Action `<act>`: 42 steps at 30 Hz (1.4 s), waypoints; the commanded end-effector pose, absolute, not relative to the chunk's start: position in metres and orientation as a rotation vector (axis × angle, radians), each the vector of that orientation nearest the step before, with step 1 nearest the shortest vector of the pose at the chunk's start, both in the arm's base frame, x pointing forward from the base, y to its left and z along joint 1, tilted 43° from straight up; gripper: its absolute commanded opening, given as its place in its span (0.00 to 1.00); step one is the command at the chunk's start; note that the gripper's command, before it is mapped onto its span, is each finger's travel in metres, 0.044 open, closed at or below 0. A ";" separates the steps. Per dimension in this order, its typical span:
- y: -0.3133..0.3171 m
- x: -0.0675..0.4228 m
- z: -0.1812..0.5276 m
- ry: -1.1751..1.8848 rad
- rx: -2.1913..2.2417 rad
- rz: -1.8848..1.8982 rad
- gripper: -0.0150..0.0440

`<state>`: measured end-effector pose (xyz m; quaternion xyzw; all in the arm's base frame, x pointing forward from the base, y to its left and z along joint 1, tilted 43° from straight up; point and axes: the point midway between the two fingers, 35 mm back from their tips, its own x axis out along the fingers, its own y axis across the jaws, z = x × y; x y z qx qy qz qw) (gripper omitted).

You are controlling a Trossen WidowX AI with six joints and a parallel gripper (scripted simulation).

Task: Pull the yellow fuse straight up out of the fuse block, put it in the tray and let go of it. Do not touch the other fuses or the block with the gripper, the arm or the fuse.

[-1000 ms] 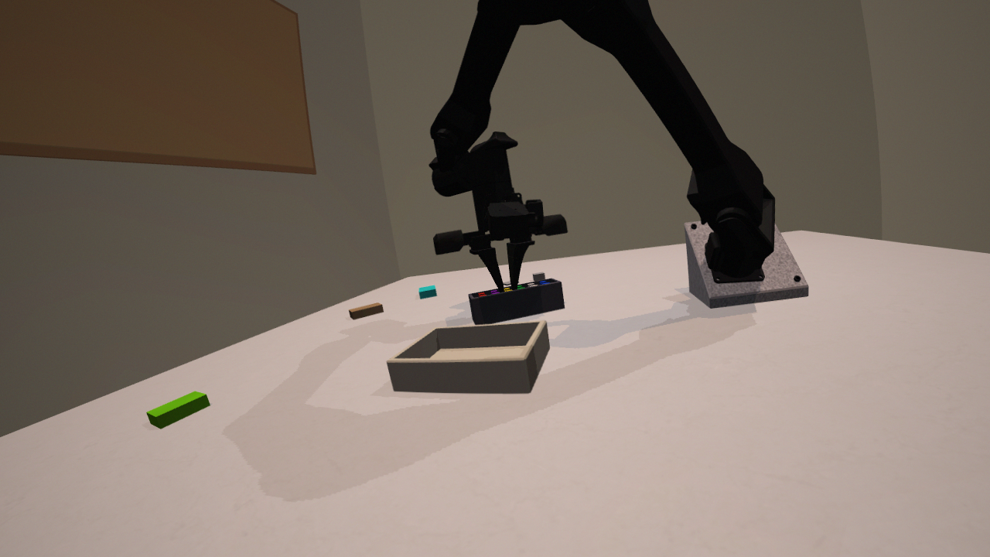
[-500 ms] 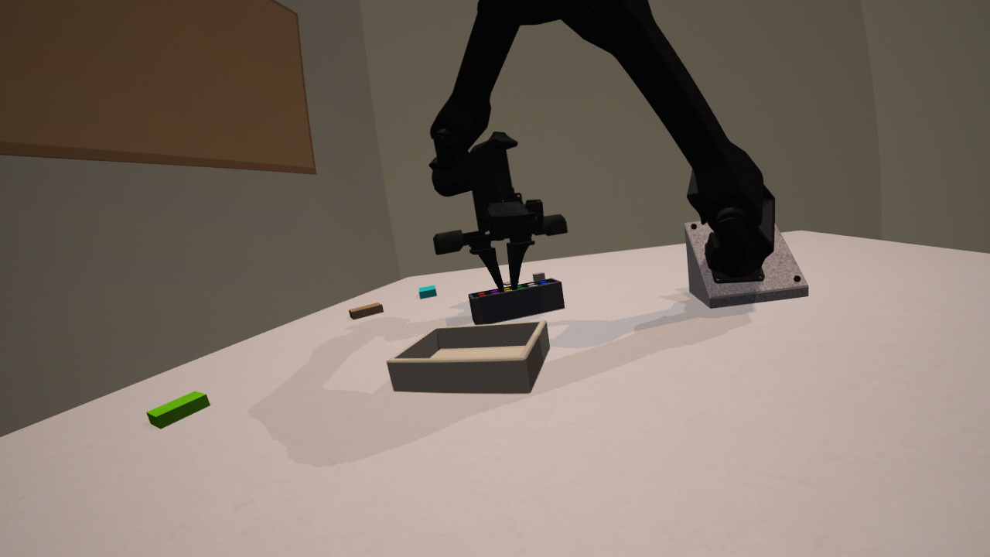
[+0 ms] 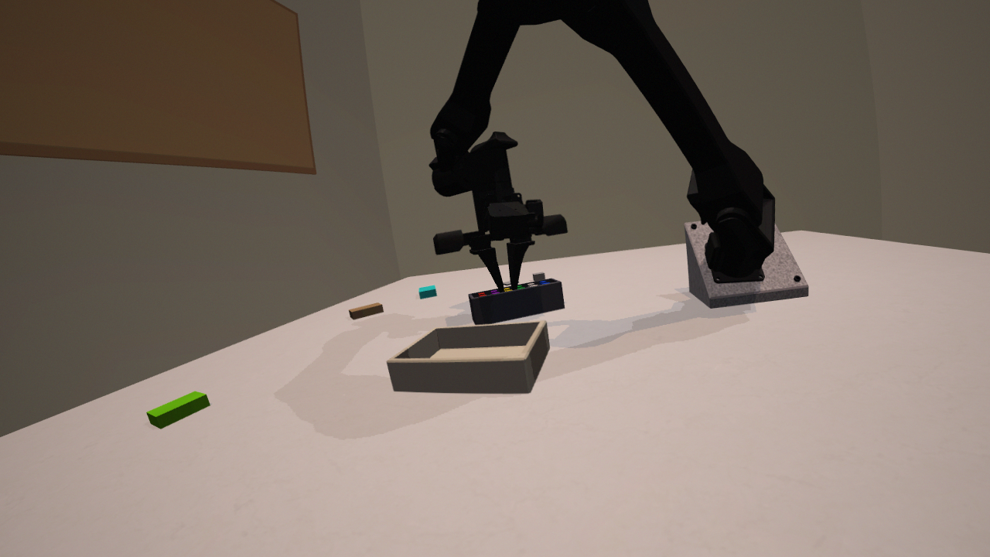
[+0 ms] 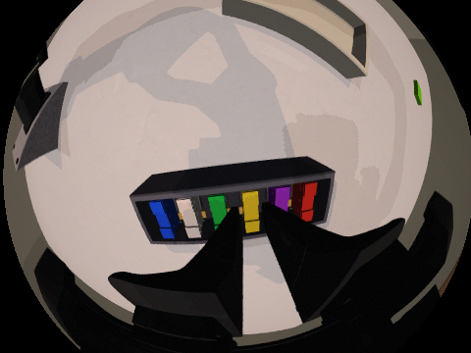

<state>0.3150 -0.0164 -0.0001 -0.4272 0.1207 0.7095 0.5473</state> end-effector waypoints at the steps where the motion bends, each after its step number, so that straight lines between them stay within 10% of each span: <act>1: -0.015 0.315 -0.001 0.283 -1.006 1.681 0.37; 42: -0.023 0.316 0.007 0.286 -1.011 1.681 0.25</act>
